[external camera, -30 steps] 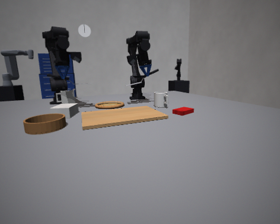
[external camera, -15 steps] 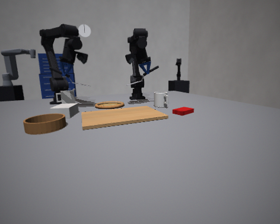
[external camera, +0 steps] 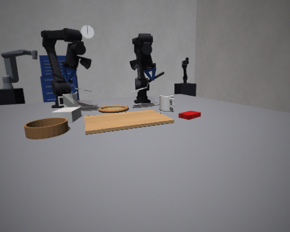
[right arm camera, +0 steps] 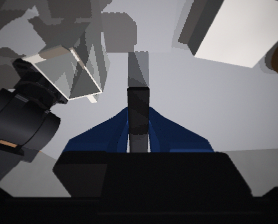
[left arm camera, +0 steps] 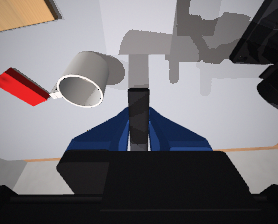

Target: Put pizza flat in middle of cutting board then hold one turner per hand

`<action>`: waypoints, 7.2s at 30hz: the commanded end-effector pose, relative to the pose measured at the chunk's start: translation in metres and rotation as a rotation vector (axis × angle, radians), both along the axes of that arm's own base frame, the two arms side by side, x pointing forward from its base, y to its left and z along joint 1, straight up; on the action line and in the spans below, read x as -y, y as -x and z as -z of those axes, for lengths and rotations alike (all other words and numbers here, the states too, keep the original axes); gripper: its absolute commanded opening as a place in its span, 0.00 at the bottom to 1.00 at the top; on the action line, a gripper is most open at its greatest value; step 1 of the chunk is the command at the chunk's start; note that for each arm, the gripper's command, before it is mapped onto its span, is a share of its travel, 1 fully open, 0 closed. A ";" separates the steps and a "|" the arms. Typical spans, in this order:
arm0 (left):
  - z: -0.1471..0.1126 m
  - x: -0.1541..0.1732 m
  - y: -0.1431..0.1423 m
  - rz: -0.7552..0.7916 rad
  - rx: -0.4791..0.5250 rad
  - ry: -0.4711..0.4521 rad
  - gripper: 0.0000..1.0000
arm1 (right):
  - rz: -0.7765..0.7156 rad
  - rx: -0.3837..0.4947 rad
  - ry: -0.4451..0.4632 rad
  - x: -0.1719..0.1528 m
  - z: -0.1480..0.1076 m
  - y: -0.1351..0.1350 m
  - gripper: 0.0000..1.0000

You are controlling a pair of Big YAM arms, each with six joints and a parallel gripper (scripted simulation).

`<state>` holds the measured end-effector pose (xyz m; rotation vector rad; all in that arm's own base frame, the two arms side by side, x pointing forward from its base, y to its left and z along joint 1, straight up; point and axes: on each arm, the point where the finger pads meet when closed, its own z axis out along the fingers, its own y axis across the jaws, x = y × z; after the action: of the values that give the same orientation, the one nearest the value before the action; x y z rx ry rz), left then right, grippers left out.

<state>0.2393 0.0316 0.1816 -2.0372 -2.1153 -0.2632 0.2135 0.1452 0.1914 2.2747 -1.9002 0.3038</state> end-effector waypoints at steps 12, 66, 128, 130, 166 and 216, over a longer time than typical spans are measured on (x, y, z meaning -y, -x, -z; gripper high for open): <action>0.021 0.000 -0.007 -0.017 0.025 0.005 0.06 | 0.013 0.010 -0.015 -0.002 0.022 -0.004 0.06; 0.089 0.001 -0.014 -0.005 0.044 -0.001 0.06 | 0.014 0.032 -0.035 -0.009 0.101 -0.011 0.06; 0.090 0.074 -0.028 -0.008 0.063 0.030 0.06 | 0.003 0.020 -0.026 -0.006 0.106 -0.006 0.06; 0.091 0.074 -0.024 -0.007 0.046 0.027 0.06 | 0.003 0.021 -0.028 -0.006 0.106 -0.006 0.06; 0.091 0.113 -0.022 -0.007 0.029 0.018 0.06 | 0.002 0.023 -0.033 -0.006 0.106 -0.005 0.06; 0.096 0.168 -0.021 -0.001 0.020 0.001 0.06 | 0.001 0.012 -0.024 -0.003 0.106 -0.001 0.06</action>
<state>0.2479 -0.1173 0.0755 -2.0268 -2.1032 -0.2852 0.2138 0.1443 0.0785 2.2679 -1.9041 0.2995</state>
